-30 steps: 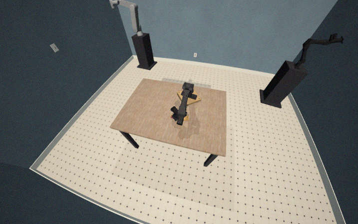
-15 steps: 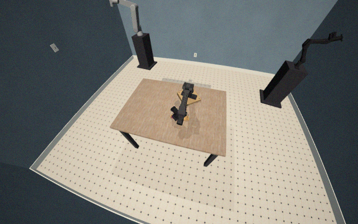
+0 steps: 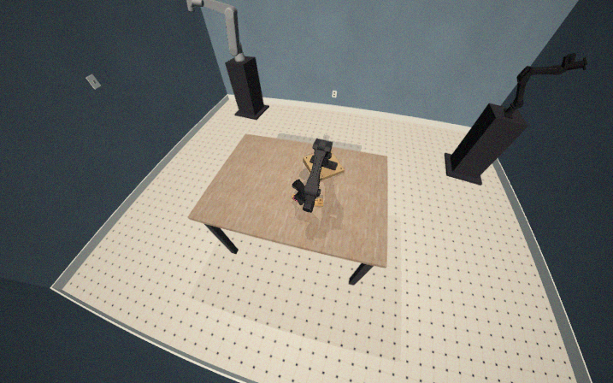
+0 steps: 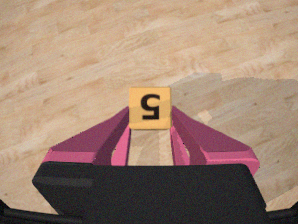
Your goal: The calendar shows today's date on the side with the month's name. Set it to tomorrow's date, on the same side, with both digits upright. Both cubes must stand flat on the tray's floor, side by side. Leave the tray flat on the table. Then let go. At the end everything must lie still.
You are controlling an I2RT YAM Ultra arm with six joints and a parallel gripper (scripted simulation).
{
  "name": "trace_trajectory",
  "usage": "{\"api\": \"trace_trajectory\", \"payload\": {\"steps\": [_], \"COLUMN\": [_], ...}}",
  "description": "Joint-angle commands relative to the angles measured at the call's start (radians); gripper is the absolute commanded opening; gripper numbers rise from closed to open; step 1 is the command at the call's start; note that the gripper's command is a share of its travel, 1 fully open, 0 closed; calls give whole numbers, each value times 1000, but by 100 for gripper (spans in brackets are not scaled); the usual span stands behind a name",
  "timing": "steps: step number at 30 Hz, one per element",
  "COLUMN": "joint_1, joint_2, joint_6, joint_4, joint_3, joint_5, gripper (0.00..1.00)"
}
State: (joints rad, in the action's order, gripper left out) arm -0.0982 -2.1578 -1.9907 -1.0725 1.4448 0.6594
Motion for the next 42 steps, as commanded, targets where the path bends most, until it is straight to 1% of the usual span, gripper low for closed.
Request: {"api": "trace_trajectory", "payload": {"steps": [1, 2, 3, 8, 12, 27, 30, 34, 36, 37, 38, 40, 42], "joint_1": [15, 15, 13, 19, 18, 22, 41, 88, 88, 106, 116, 127, 129], "joint_2": [57, 57, 60, 93, 107, 112, 132, 190, 190, 202, 212, 224, 226], "joint_6": [9, 9, 7, 13, 14, 19, 51, 137, 137, 157, 173, 191, 194], "joint_4": [-56, -56, -76, -136, -164, -168, -127, -74, -74, -64, -55, -44, -42], "joint_3": [38, 38, 56, 86, 101, 83, 56, 28, 28, 29, 13, 8, 30], "joint_5": [18, 18, 18, 19, 19, 14, -42, -150, -150, -180, -200, -225, -229], "gripper": [26, 26, 26, 26, 26, 26, 26, 26, 26, 26, 26, 26, 26]}}
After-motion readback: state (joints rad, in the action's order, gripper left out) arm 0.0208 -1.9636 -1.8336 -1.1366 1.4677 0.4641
